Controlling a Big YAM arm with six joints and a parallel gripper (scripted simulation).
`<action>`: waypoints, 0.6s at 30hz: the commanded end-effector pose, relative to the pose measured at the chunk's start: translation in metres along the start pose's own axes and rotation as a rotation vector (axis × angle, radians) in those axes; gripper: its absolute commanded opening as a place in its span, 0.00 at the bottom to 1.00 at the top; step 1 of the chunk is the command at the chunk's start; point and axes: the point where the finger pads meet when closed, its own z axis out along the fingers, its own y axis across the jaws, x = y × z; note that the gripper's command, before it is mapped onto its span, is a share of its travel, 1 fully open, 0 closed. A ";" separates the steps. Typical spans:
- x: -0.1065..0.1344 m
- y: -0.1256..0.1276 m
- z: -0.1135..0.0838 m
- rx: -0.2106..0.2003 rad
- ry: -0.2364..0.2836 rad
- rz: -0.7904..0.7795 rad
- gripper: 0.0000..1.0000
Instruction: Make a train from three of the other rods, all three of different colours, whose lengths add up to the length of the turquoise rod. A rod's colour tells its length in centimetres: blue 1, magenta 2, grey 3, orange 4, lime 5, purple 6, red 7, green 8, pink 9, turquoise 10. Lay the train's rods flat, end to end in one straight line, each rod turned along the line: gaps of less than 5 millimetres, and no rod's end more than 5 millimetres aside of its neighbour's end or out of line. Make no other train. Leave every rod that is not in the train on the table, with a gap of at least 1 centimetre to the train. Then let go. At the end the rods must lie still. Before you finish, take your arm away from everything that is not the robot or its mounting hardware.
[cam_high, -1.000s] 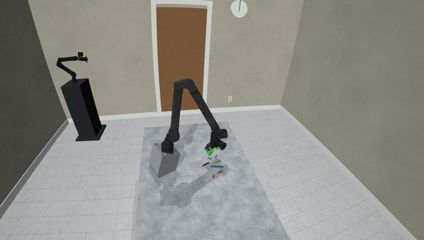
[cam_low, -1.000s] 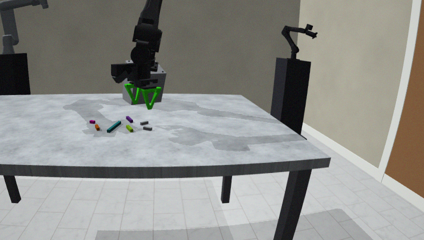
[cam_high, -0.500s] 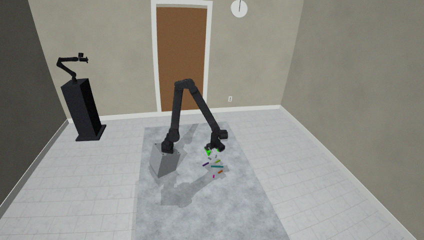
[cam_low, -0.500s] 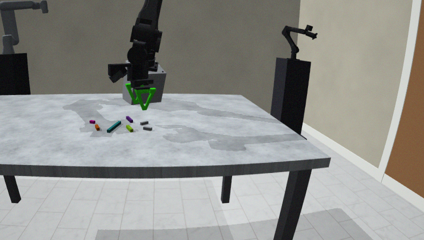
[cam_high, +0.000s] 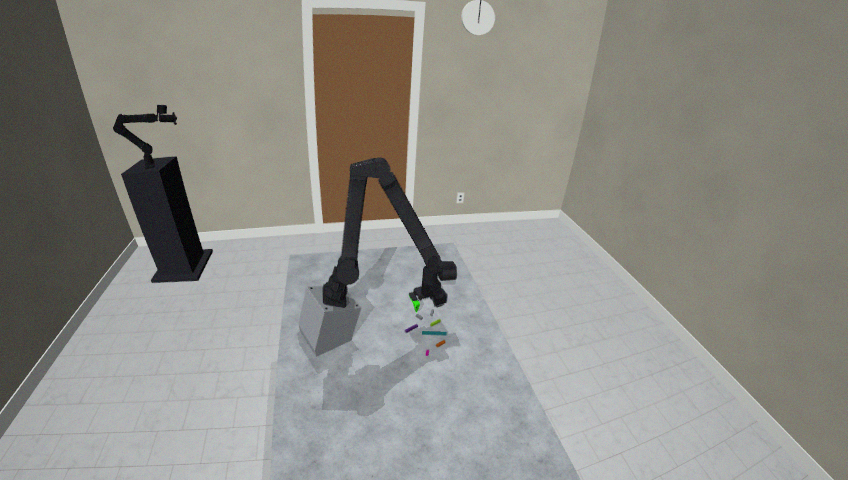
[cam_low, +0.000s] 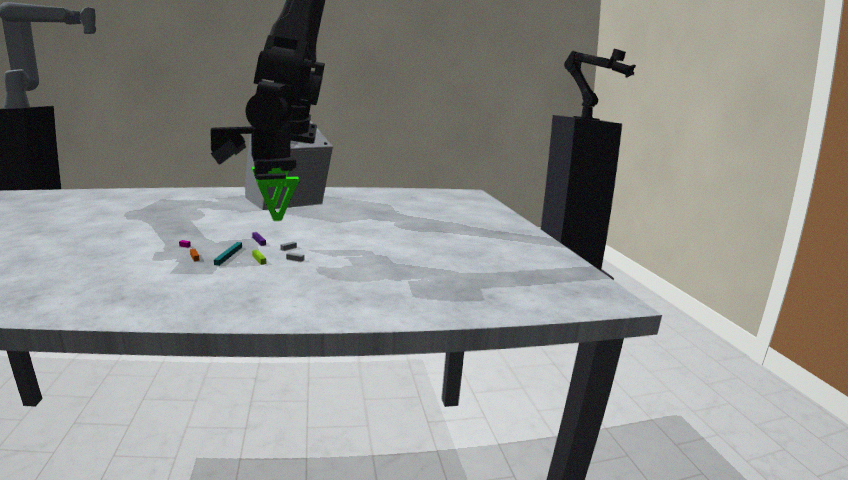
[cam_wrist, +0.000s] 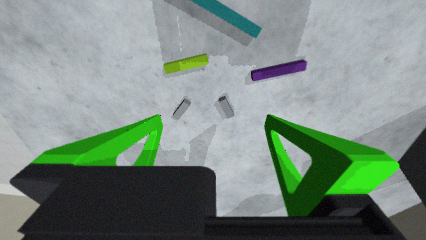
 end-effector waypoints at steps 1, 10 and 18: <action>-0.014 0.019 -0.008 -0.041 -0.019 0.112 1.00; -0.020 0.021 -0.013 -0.056 -0.018 0.223 1.00; -0.015 0.021 -0.012 -0.053 -0.014 0.213 1.00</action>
